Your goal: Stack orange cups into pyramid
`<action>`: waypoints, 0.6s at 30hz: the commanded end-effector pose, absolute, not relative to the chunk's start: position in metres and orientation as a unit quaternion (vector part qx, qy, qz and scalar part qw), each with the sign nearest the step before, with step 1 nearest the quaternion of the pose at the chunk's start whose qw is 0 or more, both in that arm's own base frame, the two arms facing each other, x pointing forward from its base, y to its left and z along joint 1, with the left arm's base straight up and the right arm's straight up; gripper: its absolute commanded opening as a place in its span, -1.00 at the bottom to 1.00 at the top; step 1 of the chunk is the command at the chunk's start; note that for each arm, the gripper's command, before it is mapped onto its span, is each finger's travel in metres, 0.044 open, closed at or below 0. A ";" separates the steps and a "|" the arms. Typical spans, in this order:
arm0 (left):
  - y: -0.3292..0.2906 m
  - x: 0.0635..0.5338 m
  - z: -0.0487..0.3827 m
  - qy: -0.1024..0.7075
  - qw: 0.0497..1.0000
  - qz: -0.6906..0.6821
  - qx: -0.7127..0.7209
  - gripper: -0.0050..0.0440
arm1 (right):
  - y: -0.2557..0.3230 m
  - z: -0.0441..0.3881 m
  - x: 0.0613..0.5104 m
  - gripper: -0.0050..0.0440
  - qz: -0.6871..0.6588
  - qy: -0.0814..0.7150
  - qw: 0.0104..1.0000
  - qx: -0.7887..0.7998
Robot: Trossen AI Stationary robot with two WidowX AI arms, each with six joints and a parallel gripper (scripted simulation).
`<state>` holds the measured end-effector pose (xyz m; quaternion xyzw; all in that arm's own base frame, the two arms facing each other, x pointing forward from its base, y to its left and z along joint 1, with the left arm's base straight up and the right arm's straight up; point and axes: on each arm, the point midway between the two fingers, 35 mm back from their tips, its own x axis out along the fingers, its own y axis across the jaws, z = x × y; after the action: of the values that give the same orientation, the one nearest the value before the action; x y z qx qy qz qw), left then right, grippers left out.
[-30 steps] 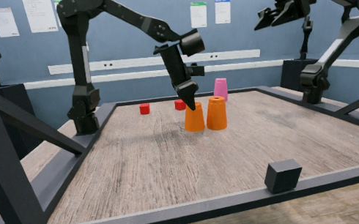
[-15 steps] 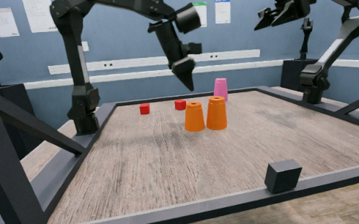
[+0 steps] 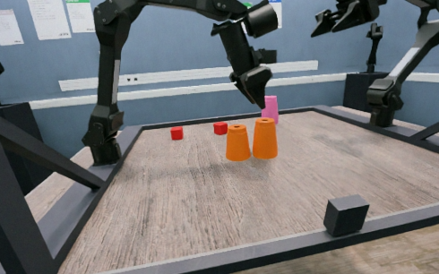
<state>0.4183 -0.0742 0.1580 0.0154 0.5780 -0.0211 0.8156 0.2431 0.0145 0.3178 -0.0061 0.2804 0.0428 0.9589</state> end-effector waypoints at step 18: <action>-0.066 0.441 0.110 0.568 0.823 -0.020 0.013 0.67 | 0.016 0.326 0.241 0.84 0.045 0.267 0.963 -0.005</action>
<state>0.4370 -0.0652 0.1048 0.0125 0.5798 -0.0170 0.8145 0.2431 0.0145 0.3178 -0.0061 0.2804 0.0428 0.9589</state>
